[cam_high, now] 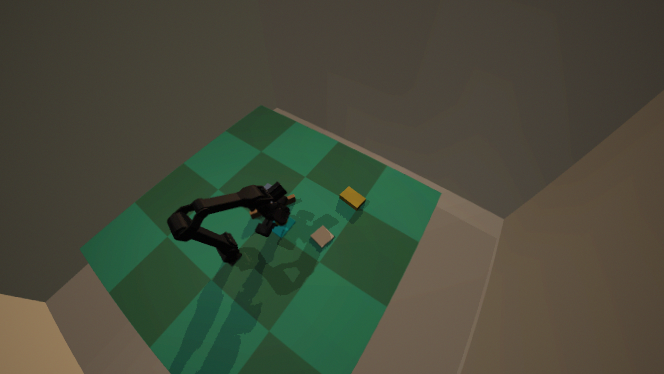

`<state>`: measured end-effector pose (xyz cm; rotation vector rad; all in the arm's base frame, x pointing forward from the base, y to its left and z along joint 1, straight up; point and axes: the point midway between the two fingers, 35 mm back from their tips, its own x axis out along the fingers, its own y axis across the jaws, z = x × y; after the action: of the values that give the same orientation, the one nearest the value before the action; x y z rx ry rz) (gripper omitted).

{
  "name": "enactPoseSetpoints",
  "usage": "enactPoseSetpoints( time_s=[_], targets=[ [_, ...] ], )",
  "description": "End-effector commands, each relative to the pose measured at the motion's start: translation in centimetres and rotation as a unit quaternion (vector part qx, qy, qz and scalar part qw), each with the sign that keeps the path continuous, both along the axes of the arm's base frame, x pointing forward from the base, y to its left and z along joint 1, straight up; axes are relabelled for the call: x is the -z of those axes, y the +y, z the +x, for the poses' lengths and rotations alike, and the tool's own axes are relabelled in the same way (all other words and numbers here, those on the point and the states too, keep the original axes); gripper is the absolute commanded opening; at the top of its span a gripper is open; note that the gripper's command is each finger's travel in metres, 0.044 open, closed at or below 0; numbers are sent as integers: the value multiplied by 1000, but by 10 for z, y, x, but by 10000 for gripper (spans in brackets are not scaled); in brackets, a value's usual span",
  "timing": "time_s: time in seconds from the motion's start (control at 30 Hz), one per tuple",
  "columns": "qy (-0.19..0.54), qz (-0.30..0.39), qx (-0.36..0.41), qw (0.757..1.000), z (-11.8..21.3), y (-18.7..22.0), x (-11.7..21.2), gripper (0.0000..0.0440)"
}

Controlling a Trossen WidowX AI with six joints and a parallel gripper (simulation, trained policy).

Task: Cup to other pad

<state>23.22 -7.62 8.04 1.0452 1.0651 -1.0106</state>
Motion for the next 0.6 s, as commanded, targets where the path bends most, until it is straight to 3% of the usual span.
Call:
enactPoseSetpoints(
  time_s=[0.0,0.57],
  targets=[
    [-16,3,-2,1000,-1,1,-5,189],
    [-71,7,13,997,-12,1,-36,274]
  ],
)
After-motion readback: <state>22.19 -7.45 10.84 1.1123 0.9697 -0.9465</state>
